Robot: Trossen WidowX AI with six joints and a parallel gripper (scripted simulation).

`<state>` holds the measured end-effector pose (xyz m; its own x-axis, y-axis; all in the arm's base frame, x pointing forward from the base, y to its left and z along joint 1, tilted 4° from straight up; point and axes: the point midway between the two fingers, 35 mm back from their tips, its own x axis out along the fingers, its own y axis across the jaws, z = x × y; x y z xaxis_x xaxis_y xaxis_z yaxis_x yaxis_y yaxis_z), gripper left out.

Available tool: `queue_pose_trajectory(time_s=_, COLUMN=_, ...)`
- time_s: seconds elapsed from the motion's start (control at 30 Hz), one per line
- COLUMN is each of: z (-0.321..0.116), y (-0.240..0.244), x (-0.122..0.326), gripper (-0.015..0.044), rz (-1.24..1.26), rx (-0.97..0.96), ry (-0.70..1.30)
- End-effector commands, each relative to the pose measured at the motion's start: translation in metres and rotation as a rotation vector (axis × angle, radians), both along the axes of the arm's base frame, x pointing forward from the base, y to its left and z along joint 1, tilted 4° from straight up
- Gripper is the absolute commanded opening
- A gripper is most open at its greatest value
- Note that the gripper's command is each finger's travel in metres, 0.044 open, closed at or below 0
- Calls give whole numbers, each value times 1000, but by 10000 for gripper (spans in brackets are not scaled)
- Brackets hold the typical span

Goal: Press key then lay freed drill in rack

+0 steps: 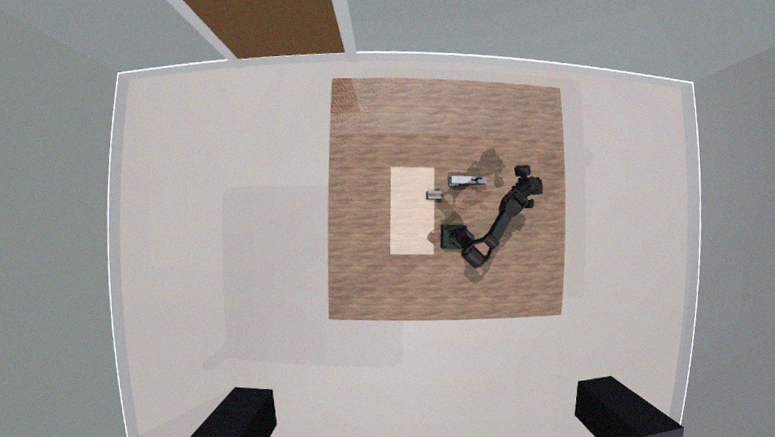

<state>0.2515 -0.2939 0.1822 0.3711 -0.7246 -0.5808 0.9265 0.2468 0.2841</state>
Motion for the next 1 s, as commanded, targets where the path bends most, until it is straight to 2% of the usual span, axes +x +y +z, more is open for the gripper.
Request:
queue_pose_trajectory(time_s=0.0, z=-38, y=47, x=33, gripper=0, rz=363, rx=127, ry=346)
queue_pose_trajectory(time_s=0.13, z=-65, y=100, x=46, gripper=0, rz=739, rx=246, ry=637)
queue_pose_trajectory(time_s=0.37, z=-81, y=178, x=42, gripper=0, rz=1285, rx=420, ry=957)
queue_pose_trajectory(time_s=0.97, z=-90, y=181, x=41, gripper=0, rz=1315, rx=430, ry=971)
